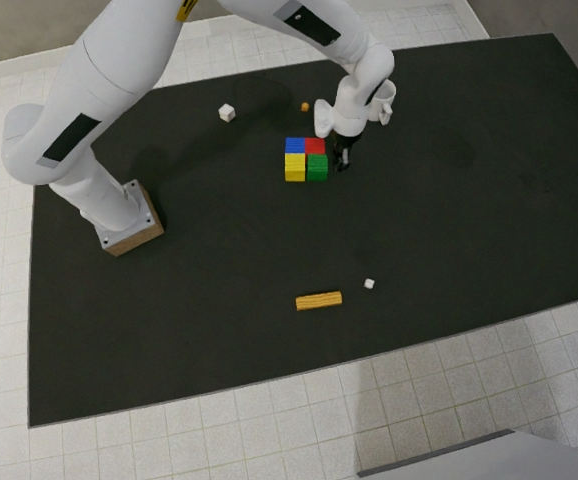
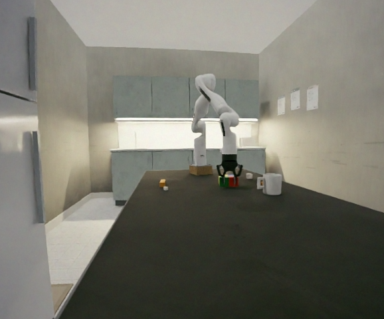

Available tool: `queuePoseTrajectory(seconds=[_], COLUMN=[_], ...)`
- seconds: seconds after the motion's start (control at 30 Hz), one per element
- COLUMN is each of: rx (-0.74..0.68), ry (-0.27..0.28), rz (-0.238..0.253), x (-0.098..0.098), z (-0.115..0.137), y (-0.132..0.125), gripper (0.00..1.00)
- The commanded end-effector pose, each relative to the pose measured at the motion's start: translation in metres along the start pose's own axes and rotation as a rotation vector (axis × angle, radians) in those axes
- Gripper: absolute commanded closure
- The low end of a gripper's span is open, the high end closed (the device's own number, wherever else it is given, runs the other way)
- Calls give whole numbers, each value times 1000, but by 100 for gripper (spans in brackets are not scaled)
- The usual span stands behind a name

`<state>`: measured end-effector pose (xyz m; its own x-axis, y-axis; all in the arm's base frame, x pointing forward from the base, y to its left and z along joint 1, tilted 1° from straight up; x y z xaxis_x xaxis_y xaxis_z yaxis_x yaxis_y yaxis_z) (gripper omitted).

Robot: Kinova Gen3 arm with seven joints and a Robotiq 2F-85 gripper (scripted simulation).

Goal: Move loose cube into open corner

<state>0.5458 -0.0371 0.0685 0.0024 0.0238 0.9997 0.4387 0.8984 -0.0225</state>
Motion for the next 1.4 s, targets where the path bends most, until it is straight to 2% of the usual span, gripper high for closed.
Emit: queuePoseTrajectory(seconds=[0.0,1.37], rx=[-3,-1], ry=[-6,-7], rz=[0,0], x=[-1,0], z=[-1,6], y=[0,0], gripper=[46,46])
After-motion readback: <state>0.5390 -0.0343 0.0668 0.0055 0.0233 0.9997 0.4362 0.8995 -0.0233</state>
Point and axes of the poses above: the point where the finger pads meet when closed, its own x axis back along the fingers, its own y axis across the jaws, z = x × y, the point moved 10 cm from there along x, back along the fingers, and after that the axes turned 4 degrees about -x, right-handed, at the moved point
